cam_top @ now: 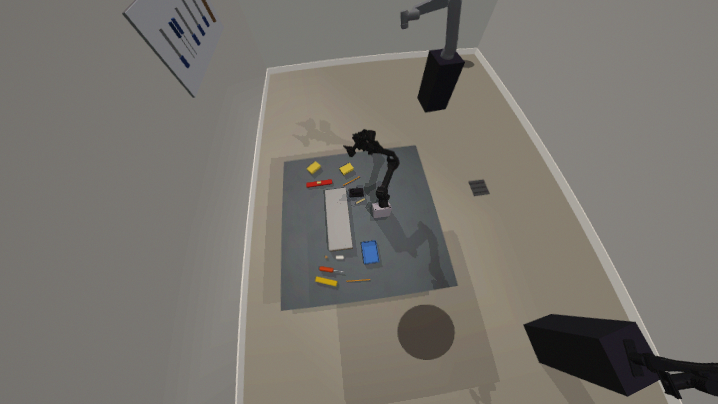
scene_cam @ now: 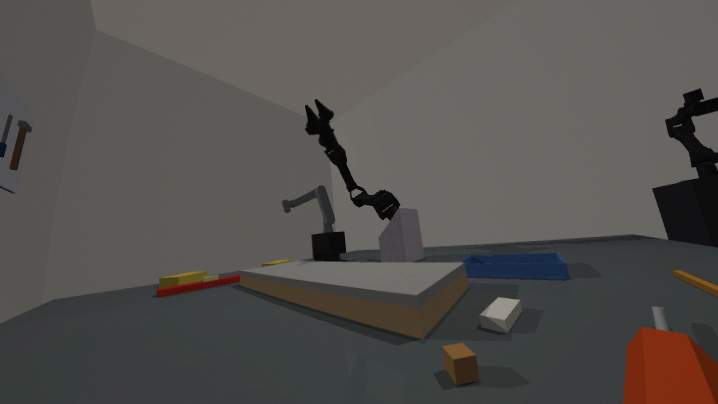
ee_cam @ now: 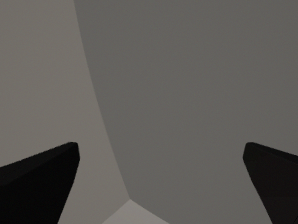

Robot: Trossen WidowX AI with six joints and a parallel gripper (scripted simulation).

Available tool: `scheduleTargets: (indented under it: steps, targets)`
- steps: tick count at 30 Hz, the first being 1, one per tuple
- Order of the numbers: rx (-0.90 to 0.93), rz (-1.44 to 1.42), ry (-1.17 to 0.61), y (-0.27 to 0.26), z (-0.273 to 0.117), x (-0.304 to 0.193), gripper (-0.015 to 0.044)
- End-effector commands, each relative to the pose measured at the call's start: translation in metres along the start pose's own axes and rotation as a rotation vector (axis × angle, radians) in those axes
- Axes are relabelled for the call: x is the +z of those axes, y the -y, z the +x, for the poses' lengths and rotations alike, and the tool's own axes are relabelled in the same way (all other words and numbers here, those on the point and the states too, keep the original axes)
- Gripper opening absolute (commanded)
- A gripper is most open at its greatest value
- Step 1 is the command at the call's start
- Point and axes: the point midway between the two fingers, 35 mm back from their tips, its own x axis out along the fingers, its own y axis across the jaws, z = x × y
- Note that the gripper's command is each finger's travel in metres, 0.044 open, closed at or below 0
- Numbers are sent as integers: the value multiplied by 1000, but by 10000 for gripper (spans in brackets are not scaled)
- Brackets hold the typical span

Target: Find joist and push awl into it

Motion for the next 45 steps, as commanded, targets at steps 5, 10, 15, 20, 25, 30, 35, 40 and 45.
scheduleTargets:
  steps: [5,10,15,20,25,30,35,40,45]
  targets:
    - [-442,-393,-9,128,-6,0,440]
    - [-744,-616,-85,210,-38,8,440]
    - [-1042,-792,-225,280,-91,17,440]
    - [-1323,-906,-432,335,-160,21,440]
    - [-1562,-944,-706,372,-238,16,440]
    - [-1736,-895,-1034,389,-319,0,440]
    - [-1789,-837,-1208,390,-358,-13,440]
    - [-1789,-837,-1208,390,-358,-13,440]
    - [-1789,-836,-1208,392,-356,-18,440]
